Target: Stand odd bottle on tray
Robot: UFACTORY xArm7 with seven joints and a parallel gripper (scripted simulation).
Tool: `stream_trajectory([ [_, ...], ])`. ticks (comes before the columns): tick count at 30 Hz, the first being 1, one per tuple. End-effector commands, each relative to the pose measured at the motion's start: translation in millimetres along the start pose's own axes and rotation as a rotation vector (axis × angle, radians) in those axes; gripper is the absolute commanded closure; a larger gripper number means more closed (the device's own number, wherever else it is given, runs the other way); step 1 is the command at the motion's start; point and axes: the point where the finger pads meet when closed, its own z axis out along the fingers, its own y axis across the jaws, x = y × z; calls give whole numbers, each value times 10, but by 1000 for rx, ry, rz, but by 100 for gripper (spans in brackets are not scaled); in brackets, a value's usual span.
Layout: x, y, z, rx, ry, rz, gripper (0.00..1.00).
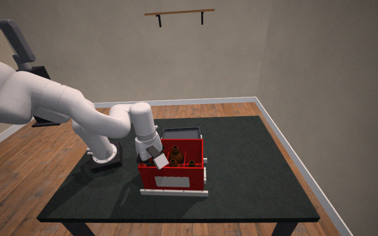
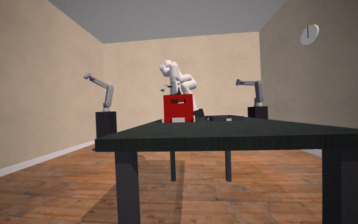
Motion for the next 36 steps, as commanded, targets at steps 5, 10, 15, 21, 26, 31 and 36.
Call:
stream_trajectory([
  [5,9,-6,-10,2,2,0,100],
  [10,9,-6,-10,2,2,0,100],
  [15,9,-6,-10,2,2,0,100],
  [21,9,-6,-10,2,2,0,100],
  [26,9,-6,-10,2,2,0,100],
  [31,9,-6,-10,2,2,0,35],
  [36,9,-6,-10,2,2,0,35],
])
